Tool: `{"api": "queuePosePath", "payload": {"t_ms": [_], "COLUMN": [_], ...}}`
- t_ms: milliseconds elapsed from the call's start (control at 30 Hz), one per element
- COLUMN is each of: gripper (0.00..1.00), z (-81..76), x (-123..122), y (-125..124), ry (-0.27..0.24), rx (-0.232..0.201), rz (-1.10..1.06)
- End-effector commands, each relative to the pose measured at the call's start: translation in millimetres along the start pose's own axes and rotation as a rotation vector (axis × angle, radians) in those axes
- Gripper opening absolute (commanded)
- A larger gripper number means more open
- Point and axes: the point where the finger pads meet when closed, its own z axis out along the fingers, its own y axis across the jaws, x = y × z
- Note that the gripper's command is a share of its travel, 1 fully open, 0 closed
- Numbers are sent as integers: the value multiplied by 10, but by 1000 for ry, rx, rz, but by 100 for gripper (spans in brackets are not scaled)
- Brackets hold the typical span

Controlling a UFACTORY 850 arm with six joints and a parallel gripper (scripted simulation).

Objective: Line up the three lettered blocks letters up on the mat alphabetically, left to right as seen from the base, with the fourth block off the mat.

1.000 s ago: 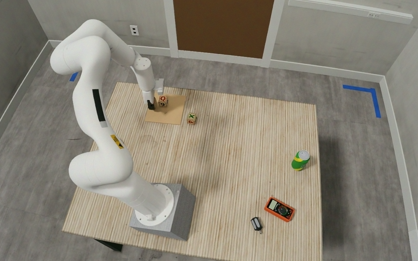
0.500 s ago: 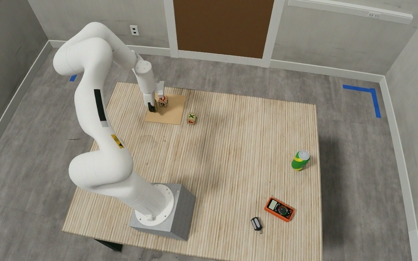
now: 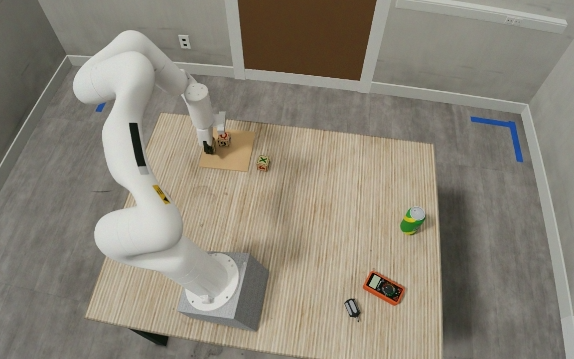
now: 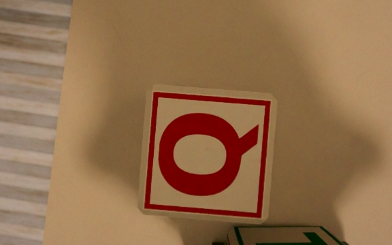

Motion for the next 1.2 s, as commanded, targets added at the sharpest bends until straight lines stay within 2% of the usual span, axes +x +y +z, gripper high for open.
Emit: {"api": "queuePosePath", "payload": {"t_ms": [0, 1167], "gripper": [44, 44], "z": [-8, 27], "x": [-1, -1], "y": [-11, -11], "ry": [0, 0], "rx": [2, 2], "rz": [0, 0]}}
